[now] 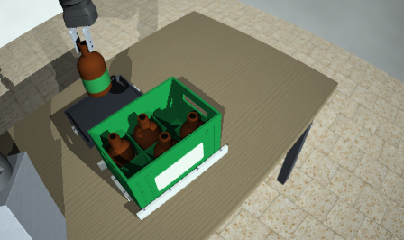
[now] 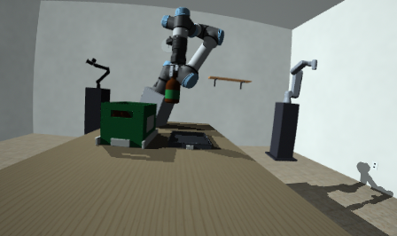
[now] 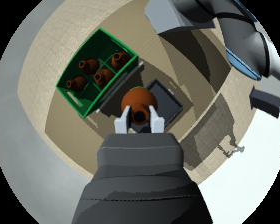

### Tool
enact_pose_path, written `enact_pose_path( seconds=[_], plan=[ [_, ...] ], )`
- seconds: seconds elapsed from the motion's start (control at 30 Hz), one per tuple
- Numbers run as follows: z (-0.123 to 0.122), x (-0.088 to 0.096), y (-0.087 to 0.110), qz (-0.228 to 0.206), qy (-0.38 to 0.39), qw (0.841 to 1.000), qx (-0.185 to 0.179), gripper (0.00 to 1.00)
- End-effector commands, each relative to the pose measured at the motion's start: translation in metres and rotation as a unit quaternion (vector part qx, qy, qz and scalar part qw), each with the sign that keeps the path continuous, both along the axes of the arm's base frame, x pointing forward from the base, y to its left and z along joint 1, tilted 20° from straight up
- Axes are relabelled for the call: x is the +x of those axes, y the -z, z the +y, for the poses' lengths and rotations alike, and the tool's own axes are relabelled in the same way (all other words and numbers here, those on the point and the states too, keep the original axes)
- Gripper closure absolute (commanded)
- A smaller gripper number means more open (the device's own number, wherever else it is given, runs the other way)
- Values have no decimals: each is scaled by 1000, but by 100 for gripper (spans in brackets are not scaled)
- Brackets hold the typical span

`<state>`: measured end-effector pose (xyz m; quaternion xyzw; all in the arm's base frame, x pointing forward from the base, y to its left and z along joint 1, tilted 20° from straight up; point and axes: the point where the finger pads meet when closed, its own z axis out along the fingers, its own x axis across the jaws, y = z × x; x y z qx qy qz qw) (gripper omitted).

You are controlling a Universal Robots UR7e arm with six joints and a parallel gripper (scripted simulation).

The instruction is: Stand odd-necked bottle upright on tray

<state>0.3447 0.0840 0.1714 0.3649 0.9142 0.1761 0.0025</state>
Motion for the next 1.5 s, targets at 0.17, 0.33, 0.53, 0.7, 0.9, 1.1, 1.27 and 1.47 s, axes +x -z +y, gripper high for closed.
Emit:
enact_pose_path(
  seconds=[0.17, 0.33, 0.53, 0.7, 0.9, 1.1, 1.27, 1.47],
  plan=[
    [17, 3, -7, 0, 0, 1000, 0, 100],
    [26, 4, -10, 0, 0, 1000, 0, 100],
    [32, 5, -12, 0, 0, 1000, 0, 100],
    [40, 7, -15, 0, 0, 1000, 0, 100],
    [49, 8, -18, 0, 0, 1000, 0, 100],
    [55, 9, -20, 0, 0, 1000, 0, 100],
    [62, 10, -23, 0, 0, 1000, 0, 100],
    [69, 11, -25, 0, 0, 1000, 0, 100]
  ],
)
